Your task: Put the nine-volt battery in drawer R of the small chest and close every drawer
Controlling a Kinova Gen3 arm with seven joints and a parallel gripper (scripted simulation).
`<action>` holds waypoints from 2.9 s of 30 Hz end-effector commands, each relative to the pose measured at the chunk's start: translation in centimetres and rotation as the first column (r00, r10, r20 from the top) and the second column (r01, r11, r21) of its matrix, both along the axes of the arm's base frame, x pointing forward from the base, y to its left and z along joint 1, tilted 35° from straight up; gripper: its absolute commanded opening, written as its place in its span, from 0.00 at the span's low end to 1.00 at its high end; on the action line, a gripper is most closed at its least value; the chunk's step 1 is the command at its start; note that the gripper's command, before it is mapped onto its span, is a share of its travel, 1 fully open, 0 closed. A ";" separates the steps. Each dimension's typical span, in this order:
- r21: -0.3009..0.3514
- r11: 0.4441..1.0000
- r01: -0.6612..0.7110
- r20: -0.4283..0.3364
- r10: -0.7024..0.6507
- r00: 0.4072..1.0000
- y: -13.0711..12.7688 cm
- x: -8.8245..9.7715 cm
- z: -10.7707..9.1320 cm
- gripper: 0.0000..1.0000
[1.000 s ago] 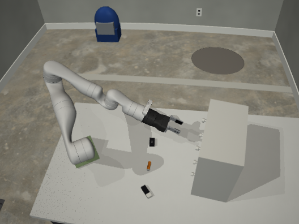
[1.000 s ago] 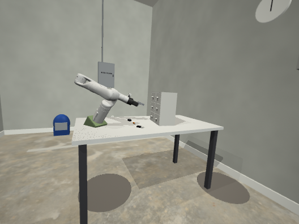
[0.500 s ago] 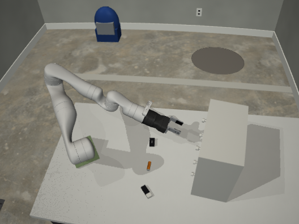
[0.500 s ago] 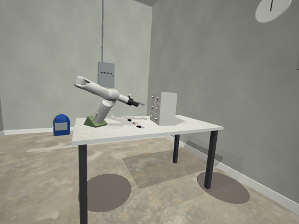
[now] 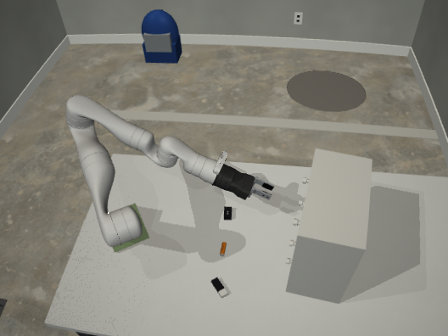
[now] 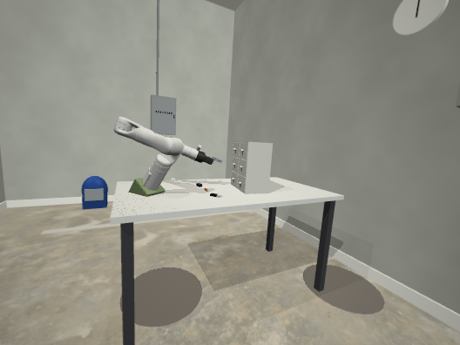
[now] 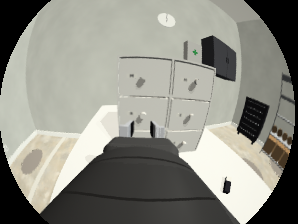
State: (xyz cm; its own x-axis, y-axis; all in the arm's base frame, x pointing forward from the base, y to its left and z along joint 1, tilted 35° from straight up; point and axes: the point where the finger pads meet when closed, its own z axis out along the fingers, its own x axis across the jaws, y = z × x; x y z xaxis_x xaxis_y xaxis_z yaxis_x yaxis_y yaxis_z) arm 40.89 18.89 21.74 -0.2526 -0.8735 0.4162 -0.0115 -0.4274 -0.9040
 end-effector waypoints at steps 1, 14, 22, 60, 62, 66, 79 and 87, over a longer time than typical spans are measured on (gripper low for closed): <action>0.001 1.000 -0.001 0.000 0.001 1.000 0.0 0.0 0.0 0.67; 0.001 1.000 -0.001 0.000 0.001 1.000 0.0 0.0 0.0 0.67; 0.001 1.000 -0.002 0.000 0.002 1.000 -0.1 0.4 0.1 0.67; 0.001 1.000 -0.002 0.000 0.002 1.000 -1.6 6.7 1.1 0.67; 0.001 1.000 -0.002 0.000 0.002 1.000 -1.6 6.7 1.1 0.67; 0.001 1.000 -0.002 0.000 0.002 1.000 -1.6 6.7 1.1 0.67; 0.001 1.000 -0.002 0.000 0.002 1.000 -1.6 6.7 1.1 0.67; 0.001 1.000 -0.002 0.000 0.002 1.000 -1.6 6.7 1.1 0.67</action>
